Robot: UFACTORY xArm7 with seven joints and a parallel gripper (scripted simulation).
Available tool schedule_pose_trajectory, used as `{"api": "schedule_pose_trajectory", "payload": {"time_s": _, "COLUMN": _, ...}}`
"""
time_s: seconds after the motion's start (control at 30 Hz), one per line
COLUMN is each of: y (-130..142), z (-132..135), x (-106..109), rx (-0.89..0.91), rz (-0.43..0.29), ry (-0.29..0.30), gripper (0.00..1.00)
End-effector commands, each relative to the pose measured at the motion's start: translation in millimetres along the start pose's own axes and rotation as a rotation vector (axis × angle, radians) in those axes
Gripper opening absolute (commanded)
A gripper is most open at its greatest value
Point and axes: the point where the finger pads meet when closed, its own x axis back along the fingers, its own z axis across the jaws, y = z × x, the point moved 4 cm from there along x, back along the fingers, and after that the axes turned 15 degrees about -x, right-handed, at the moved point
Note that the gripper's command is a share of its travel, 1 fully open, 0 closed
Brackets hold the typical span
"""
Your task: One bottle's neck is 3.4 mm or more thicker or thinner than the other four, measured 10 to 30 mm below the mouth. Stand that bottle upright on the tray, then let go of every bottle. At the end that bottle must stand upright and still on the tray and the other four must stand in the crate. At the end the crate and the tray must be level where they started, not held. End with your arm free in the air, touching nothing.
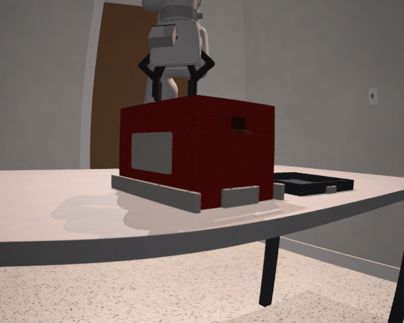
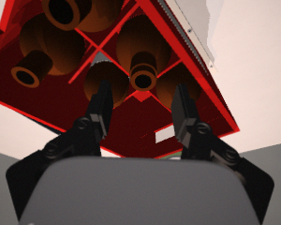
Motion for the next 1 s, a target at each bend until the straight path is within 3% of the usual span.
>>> {"api": "schedule_pose_trajectory", "payload": {"time_s": 0.0, "y": -1.0, "z": -0.6, "x": 1.2, "rx": 0.0, "rz": 0.003, "ry": -0.002, "gripper": 0.65}}
{"api": "schedule_pose_trajectory", "payload": {"time_s": 0.97, "y": -1.0, "z": -0.6, "x": -5.7, "rx": 0.0, "rz": 0.003, "ry": -0.002, "gripper": 0.65}}
